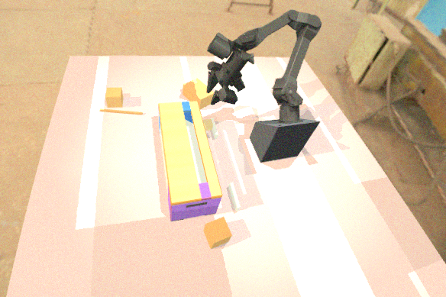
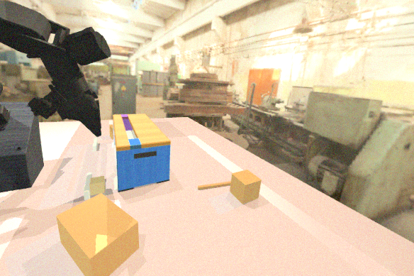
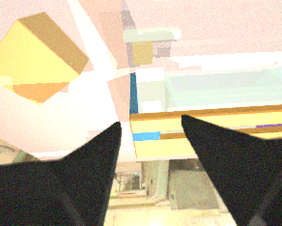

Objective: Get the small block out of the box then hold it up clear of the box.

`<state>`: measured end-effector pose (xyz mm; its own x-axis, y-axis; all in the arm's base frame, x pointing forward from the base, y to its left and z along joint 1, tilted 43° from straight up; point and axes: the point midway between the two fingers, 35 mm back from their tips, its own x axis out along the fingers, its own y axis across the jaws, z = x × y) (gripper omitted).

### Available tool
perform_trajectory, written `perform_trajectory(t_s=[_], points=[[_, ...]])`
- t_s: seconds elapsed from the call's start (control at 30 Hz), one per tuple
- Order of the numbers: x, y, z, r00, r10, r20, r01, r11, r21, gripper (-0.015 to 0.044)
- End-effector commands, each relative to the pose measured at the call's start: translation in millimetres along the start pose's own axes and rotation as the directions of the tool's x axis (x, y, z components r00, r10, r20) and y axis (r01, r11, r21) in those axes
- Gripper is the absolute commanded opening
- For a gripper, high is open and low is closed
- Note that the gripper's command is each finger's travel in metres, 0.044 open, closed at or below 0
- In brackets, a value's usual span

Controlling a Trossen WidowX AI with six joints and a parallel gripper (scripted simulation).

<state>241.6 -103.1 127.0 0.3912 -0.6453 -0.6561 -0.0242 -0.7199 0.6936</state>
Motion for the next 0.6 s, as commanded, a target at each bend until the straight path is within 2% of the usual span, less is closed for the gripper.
perform_trajectory(t_s=[0.0,0.13,0.33,0.57], points=[[-0.4,-0.2,-0.3,1.000,-0.003,-0.009,0.004,0.999,0.040,0.0285],[8.8,-1.3,0.6,1.000,-0.006,-0.007,0.006,0.999,0.041,0.0285],[81.8,-3.1,26.5,1.000,-0.003,-0.007,0.003,0.999,0.040,0.0285],[88.6,-2.6,31.2,1.000,0.000,-0.009,0.000,0.999,0.039,0.0285]])
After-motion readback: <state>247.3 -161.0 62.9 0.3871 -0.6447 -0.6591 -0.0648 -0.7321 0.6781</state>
